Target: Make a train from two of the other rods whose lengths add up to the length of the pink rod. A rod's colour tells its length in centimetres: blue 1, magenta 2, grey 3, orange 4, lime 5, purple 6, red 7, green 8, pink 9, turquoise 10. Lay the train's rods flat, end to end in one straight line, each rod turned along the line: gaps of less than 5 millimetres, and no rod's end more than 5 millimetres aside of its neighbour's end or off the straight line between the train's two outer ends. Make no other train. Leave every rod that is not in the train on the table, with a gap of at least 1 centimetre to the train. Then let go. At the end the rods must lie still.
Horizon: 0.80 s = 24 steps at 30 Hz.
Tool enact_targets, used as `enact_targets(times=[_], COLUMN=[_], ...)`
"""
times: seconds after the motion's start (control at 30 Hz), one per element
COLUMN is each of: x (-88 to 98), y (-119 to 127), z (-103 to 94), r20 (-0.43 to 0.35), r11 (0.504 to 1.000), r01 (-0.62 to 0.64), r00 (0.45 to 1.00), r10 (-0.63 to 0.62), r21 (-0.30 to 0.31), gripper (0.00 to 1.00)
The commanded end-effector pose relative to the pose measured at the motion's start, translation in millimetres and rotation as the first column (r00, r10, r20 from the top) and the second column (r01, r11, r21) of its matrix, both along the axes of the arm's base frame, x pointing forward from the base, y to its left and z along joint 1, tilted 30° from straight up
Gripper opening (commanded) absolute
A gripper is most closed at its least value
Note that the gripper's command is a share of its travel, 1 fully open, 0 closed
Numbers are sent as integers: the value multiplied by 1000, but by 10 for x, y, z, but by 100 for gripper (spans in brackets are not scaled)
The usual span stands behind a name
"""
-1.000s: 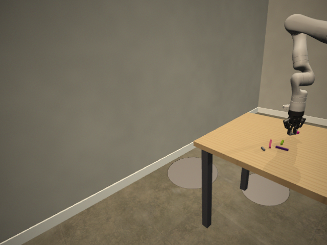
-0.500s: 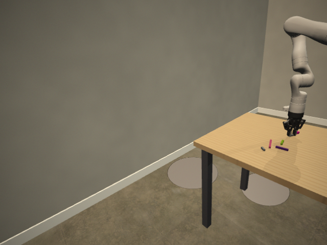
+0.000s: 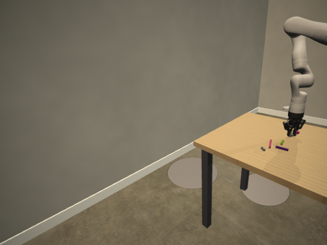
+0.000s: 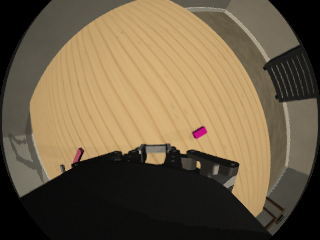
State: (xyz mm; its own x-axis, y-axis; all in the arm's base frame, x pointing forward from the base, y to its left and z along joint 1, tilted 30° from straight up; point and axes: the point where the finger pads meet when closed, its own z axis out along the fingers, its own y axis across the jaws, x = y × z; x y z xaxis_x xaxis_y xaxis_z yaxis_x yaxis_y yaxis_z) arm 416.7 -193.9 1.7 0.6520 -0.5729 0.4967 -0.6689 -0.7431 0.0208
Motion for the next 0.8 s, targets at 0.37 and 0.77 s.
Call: enact_targets(times=[0.37, 0.77], x=[27, 27], y=[-9, -9], z=[1, 1], r20=[7, 7], r11=[1000, 1000], r01=[0, 0], r00=[1000, 1000], r10=[0, 0], r21=[-1, -1], gripper=[26, 30])
